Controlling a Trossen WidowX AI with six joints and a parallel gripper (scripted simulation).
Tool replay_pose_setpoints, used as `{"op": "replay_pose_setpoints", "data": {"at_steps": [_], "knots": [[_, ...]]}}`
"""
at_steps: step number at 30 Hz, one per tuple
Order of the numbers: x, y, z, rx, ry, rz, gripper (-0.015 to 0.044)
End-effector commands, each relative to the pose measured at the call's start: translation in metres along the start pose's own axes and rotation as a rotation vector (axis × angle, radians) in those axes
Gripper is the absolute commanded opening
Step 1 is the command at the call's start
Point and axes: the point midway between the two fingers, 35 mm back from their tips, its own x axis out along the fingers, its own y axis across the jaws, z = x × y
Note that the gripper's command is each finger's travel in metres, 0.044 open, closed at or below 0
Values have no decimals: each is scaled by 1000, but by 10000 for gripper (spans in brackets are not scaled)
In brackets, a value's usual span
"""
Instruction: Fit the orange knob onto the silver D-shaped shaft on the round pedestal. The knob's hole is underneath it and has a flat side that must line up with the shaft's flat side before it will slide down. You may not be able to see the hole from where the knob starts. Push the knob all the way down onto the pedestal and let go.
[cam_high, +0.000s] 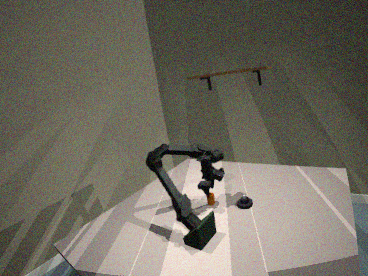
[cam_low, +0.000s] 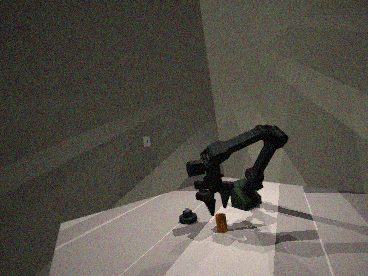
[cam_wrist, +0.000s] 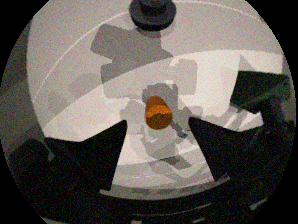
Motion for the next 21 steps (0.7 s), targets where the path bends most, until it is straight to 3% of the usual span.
{"op": "replay_pose_setpoints", "data": {"at_steps": [1,21], "knots": [[-17,-2,-3,-11,-3,0,440],[15,0,-2,-11,-4,1,440]]}}
